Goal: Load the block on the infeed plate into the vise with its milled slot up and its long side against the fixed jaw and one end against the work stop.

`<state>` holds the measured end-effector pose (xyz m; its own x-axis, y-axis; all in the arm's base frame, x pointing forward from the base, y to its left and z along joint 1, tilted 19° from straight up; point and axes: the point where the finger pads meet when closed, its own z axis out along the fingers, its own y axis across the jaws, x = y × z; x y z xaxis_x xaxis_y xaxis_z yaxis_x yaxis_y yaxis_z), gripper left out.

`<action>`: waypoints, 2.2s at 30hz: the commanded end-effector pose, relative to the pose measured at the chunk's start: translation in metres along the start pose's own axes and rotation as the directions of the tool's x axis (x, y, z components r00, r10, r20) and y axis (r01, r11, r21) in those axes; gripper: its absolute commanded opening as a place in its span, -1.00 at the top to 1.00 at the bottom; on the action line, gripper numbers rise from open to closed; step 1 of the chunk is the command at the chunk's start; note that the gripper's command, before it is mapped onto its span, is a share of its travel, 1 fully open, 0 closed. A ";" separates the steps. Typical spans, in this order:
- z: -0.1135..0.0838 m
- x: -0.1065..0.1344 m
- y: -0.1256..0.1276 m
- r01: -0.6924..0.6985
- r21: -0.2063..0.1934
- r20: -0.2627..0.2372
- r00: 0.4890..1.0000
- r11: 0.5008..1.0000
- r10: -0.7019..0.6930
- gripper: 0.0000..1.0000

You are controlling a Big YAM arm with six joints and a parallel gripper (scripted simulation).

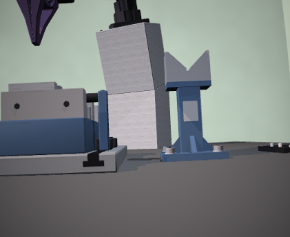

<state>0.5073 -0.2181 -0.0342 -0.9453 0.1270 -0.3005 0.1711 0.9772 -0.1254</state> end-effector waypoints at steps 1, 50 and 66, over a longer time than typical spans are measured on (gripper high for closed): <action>-0.007 -0.009 0.004 0.000 0.003 0.015 1.000 1.000 0.000 1.00; -0.007 -0.003 -0.047 0.001 0.007 0.015 1.000 1.000 -0.001 1.00; 0.004 -0.007 -0.049 0.001 0.008 0.019 1.000 1.000 -0.001 1.00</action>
<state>0.4953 -0.2573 -0.0321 -0.9460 0.1306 -0.2968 0.1741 0.9768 -0.1251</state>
